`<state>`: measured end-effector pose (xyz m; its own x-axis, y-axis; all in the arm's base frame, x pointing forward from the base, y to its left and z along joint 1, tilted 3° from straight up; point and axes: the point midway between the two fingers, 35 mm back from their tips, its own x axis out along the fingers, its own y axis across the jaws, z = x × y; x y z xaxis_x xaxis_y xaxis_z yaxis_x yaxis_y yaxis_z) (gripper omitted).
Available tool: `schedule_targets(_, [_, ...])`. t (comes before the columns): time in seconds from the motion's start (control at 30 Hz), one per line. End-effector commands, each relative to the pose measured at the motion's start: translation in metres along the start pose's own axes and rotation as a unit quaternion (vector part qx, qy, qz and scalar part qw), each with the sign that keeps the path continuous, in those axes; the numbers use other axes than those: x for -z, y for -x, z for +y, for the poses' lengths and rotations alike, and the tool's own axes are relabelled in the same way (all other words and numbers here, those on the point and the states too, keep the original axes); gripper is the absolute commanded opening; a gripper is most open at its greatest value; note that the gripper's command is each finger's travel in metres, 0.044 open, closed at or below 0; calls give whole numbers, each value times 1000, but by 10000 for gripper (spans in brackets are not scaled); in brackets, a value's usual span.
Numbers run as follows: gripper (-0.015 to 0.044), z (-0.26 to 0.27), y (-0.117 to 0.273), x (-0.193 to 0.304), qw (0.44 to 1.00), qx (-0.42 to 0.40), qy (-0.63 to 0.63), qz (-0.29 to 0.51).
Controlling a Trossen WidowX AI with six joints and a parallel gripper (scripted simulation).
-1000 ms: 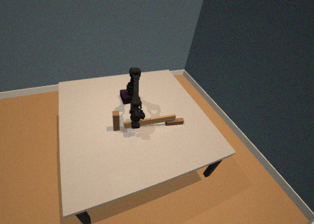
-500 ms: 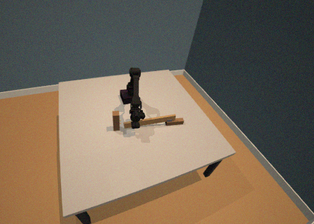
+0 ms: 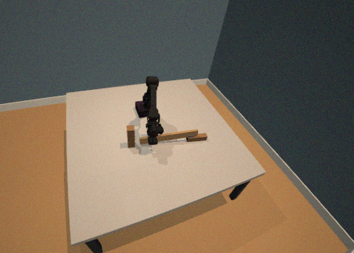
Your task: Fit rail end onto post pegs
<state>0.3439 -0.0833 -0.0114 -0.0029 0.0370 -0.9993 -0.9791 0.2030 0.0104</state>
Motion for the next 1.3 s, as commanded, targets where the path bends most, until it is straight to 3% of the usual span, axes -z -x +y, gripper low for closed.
schedule_targets(0.0, [0,-2,5,-1,1000,4,0,-2])
schedule_targets(1.27, [0,-4,25,-1,1000,4,0,-2])
